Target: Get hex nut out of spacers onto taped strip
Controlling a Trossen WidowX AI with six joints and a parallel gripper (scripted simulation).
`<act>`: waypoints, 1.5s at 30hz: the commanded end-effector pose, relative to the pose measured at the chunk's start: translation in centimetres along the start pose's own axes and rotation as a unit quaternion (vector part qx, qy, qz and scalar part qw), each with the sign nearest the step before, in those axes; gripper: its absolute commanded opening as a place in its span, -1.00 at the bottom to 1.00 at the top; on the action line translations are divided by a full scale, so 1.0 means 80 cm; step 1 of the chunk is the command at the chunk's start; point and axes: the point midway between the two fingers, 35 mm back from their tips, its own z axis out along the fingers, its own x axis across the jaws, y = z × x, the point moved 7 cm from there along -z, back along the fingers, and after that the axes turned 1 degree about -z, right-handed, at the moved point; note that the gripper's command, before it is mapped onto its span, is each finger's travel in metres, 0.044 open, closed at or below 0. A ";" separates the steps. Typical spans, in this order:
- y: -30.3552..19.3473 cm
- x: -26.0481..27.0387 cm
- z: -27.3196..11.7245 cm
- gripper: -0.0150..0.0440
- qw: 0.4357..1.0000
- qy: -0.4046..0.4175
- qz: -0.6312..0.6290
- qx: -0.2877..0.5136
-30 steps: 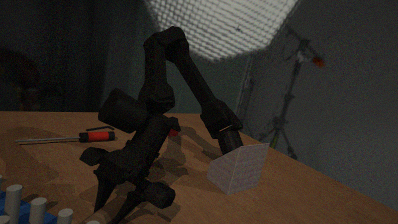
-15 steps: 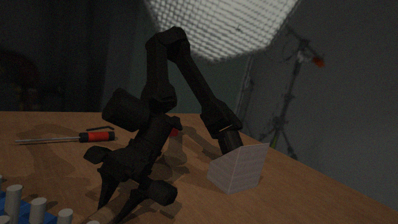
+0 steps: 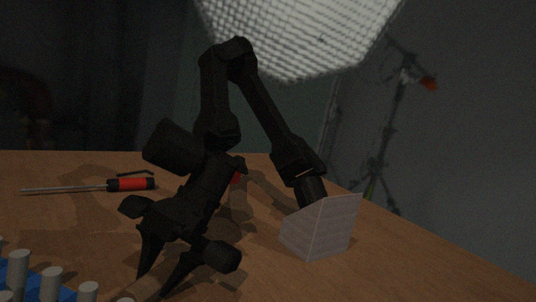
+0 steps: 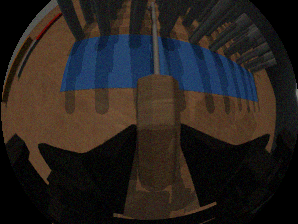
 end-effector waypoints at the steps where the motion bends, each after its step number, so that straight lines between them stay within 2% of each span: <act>1: -0.004 0.001 -0.002 -0.49 1.000 0.002 -0.002 -0.003; 45: -0.034 0.001 -0.016 -0.49 1.000 0.003 -0.002 -0.002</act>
